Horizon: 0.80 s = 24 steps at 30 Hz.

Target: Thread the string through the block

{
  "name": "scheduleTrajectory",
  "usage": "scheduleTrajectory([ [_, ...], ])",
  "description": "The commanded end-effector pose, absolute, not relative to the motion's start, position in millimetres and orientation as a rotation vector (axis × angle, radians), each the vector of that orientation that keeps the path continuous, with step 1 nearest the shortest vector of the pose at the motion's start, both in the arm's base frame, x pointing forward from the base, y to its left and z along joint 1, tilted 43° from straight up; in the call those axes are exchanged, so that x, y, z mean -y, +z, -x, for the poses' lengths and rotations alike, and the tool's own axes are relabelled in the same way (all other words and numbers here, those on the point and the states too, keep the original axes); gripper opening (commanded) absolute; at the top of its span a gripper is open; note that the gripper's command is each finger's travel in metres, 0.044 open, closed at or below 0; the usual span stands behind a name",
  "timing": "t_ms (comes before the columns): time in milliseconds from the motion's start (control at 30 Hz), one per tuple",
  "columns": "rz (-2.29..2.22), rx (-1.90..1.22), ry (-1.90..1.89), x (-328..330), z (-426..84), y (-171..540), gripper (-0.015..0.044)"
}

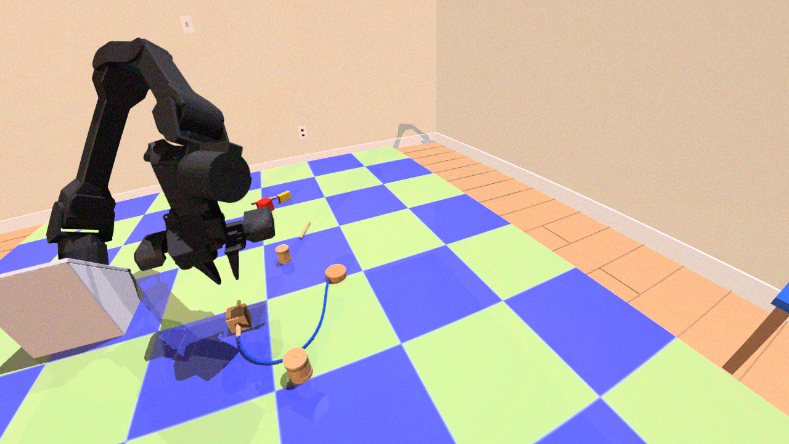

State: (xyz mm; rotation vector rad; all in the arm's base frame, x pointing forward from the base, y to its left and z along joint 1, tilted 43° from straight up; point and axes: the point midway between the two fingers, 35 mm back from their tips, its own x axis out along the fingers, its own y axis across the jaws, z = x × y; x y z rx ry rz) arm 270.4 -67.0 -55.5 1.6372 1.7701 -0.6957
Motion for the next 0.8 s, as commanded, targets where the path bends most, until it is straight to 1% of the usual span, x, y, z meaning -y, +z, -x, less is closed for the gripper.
scheduleTrajectory([
  [0, -1.646, -1.777, -0.702, 62, -269, -62, 0.0120],
  [767, -1.648, -1.778, -0.700, 36, -267, -89, 0.0120],
])
